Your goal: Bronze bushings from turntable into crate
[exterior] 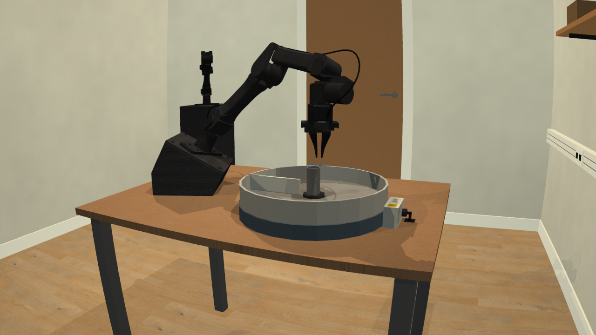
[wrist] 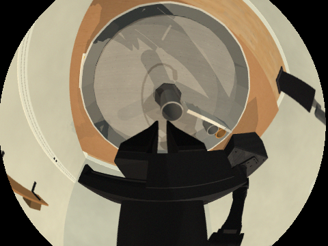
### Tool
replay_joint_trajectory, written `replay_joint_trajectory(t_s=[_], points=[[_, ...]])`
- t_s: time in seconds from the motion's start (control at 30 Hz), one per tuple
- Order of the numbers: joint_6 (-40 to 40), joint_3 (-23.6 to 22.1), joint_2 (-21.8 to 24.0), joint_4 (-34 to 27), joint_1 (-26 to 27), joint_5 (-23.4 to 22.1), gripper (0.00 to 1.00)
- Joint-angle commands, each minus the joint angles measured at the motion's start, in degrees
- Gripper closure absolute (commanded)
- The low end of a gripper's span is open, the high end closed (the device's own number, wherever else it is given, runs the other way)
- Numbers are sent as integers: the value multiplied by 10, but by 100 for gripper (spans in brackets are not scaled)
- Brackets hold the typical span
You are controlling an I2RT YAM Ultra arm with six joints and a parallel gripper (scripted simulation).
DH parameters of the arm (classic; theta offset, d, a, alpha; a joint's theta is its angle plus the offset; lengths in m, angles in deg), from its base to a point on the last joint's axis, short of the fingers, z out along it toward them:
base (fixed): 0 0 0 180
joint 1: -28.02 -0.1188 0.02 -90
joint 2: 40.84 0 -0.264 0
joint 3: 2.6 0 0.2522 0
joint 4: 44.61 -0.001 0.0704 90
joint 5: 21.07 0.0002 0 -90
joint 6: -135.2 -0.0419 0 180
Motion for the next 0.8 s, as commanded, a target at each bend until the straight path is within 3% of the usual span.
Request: replay_joint_trajectory(t_s=[0.0, 0.33, 0.77], points=[[11, -12, 23, 10, 12, -5, 87], [44, -65, 53, 30, 16, -6, 87], [147, -222, 142, 86, 29, -8, 87]])
